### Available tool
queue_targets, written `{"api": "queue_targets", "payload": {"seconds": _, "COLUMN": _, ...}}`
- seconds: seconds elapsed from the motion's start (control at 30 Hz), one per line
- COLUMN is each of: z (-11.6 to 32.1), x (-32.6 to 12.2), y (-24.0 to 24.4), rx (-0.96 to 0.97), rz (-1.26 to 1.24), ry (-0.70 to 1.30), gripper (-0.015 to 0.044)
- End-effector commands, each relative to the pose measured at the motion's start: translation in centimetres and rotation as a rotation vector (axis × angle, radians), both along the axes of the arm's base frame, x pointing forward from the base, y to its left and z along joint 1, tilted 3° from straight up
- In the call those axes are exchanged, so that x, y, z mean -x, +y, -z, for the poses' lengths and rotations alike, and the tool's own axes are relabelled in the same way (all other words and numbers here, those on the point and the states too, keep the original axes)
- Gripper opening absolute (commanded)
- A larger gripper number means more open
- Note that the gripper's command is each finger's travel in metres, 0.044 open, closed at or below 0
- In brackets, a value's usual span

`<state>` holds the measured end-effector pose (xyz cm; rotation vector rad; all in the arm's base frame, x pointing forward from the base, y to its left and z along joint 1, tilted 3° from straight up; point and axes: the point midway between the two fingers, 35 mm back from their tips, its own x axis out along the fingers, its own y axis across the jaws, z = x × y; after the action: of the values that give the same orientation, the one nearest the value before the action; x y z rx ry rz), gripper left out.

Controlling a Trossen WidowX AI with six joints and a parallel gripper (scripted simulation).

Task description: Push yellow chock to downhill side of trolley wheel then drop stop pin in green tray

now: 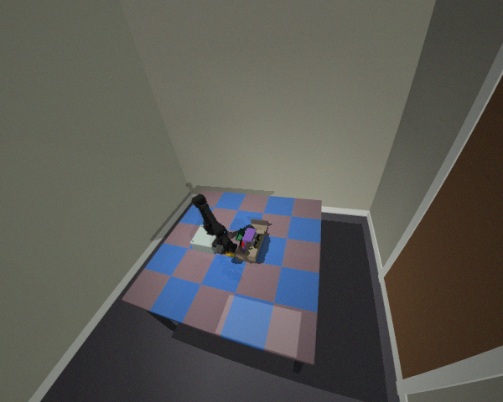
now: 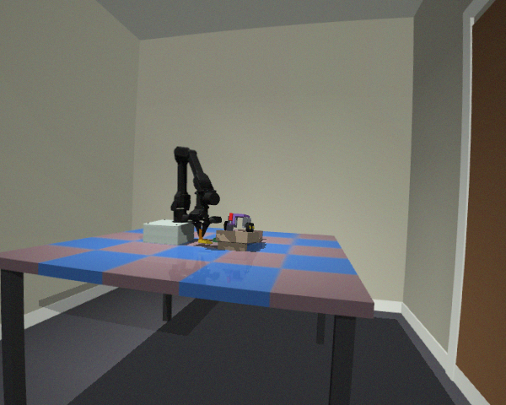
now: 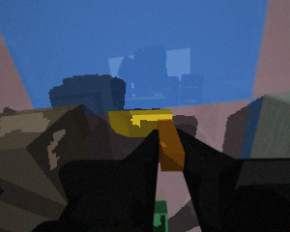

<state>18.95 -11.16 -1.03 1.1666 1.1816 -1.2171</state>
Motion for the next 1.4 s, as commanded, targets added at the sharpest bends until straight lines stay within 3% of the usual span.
{"api": "queue_targets", "payload": {"seconds": 0.0, "z": -1.5, "x": 0.0, "y": 0.0, "rx": 0.009, "rz": 0.003, "ry": -0.006, "gripper": 0.0}}
{"api": "queue_targets", "payload": {"seconds": 1.37, "z": -12.8, "x": -0.2, "y": 0.3, "rx": 0.01, "rz": 0.003, "ry": -0.006, "gripper": 0.0}}
